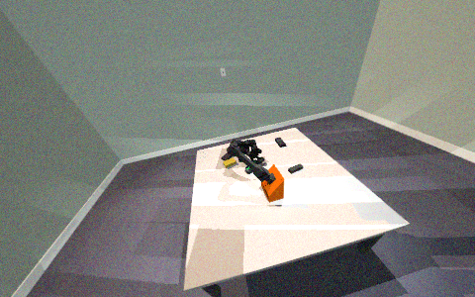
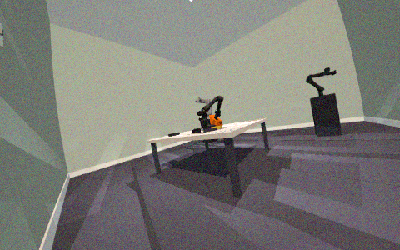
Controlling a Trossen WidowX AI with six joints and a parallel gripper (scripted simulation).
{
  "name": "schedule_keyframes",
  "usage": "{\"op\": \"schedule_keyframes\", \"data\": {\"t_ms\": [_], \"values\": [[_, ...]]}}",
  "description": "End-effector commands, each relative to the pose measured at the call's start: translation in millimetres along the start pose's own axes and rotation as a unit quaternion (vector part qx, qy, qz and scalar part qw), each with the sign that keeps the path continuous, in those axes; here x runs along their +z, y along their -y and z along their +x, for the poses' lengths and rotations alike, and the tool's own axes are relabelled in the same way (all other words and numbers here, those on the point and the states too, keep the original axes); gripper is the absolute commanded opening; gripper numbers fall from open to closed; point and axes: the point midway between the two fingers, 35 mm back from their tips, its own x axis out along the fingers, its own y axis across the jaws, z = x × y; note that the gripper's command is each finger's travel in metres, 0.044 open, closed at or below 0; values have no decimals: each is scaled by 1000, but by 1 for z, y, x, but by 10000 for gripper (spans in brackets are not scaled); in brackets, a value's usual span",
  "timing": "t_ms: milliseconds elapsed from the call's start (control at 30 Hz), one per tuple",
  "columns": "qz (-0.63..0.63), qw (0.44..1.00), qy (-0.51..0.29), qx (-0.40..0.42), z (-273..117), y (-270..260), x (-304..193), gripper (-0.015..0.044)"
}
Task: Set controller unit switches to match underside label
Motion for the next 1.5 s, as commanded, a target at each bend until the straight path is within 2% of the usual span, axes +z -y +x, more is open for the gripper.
{"op": "schedule_keyframes", "data": {"t_ms": [0,933,1067,1367,1467], "values": [[4,1000,-8,0,5,1,-3,338],[1,1000,-3,0,17,0,3,338],[-1,1000,0,0,16,0,5,440],[-1,1000,0,0,15,-1,3,440],[-1,1000,0,0,-1,-2,-20,440]]}}
